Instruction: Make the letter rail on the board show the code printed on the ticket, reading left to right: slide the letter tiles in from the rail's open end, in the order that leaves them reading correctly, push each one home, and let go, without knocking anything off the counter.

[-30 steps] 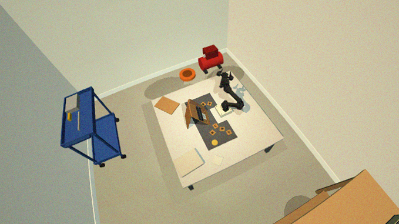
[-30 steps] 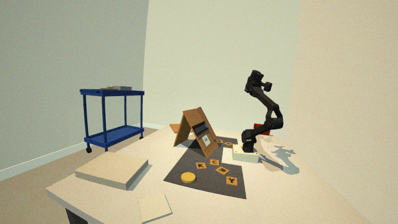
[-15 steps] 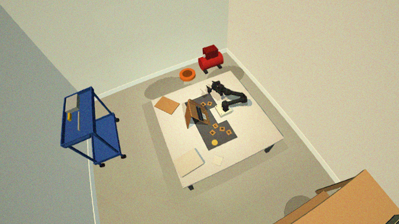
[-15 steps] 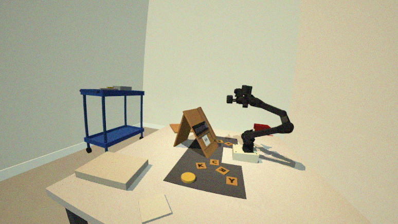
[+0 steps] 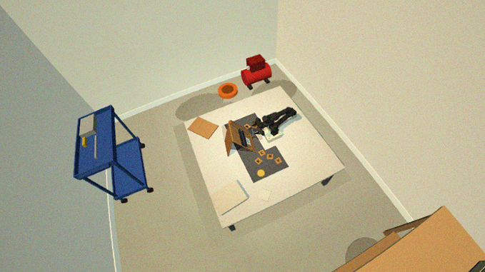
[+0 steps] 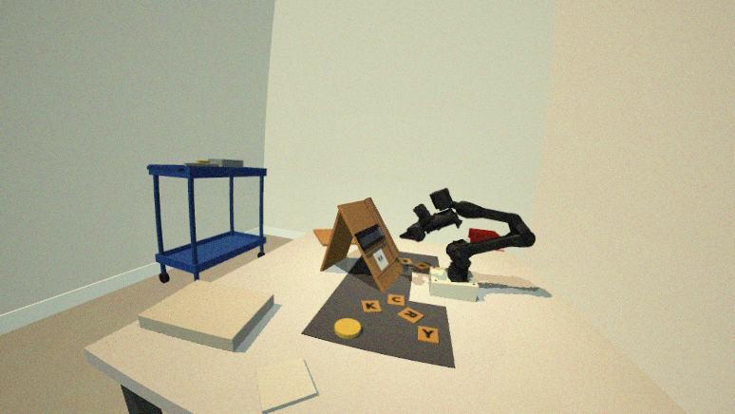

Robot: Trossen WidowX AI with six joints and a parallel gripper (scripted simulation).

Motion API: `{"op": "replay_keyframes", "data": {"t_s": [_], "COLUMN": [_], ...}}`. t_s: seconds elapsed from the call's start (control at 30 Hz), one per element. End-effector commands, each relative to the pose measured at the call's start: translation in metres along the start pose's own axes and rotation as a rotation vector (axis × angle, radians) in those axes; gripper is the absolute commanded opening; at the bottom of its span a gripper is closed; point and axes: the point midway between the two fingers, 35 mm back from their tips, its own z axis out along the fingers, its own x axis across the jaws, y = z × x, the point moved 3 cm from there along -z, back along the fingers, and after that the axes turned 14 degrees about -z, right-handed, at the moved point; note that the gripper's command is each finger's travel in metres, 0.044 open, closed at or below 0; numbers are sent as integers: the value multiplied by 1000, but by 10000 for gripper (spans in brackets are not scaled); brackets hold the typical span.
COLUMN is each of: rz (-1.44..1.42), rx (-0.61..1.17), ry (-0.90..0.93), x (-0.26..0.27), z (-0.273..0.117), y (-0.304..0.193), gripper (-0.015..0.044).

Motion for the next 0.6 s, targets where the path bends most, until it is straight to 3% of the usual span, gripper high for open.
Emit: {"op": "replay_keyframes", "data": {"t_s": [0.0, 0.43, 0.57], "rz": [-61, -80, -352], "rx": [45, 51, 95], "ry": [174, 187, 239], "x": [33, 34, 22], "z": [3, 2, -8], "y": [-25, -25, -3], "gripper": [440, 440, 440]}}
